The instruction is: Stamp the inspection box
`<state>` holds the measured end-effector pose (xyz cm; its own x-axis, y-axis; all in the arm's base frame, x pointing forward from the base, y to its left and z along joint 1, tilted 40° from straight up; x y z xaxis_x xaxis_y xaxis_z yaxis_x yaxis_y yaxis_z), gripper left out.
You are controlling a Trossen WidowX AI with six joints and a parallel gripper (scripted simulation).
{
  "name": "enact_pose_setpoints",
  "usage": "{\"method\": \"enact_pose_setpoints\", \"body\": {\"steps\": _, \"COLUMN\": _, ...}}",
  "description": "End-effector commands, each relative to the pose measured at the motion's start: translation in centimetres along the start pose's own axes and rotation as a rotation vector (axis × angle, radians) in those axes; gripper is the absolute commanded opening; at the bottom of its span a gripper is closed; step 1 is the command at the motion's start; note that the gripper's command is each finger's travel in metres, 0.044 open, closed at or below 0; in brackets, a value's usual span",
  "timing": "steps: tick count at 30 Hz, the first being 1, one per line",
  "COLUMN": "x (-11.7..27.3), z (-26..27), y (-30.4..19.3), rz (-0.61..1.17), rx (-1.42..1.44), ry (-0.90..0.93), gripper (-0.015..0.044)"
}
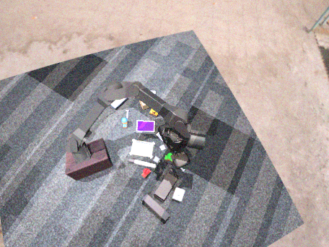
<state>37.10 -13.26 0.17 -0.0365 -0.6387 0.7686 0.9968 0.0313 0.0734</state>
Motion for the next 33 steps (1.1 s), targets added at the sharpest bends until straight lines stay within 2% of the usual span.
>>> {"method": "enact_pose_setpoints", "body": {"steps": 1, "x": 0.0, "z": -0.8, "y": -0.5, "rz": 0.036, "rx": -0.054, "ry": -0.002, "gripper": 0.0227}}
{"method": "enact_pose_setpoints", "body": {"steps": 33, "x": -4.7, "z": -1.0, "y": -0.7, "rz": 0.035, "rx": -0.054, "ry": -0.001, "gripper": 0.0227}}
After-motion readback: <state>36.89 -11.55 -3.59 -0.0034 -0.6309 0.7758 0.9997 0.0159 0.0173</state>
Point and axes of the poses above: the point midway between the two fingers, 35 mm back from their tips, its own x axis back along the fingers, its own z axis across the jaws, y = z × x, the point moved 6 cm from there along x, back along the fingers, and after that the axes turned 1 degree about x, right-handed, at the moved point
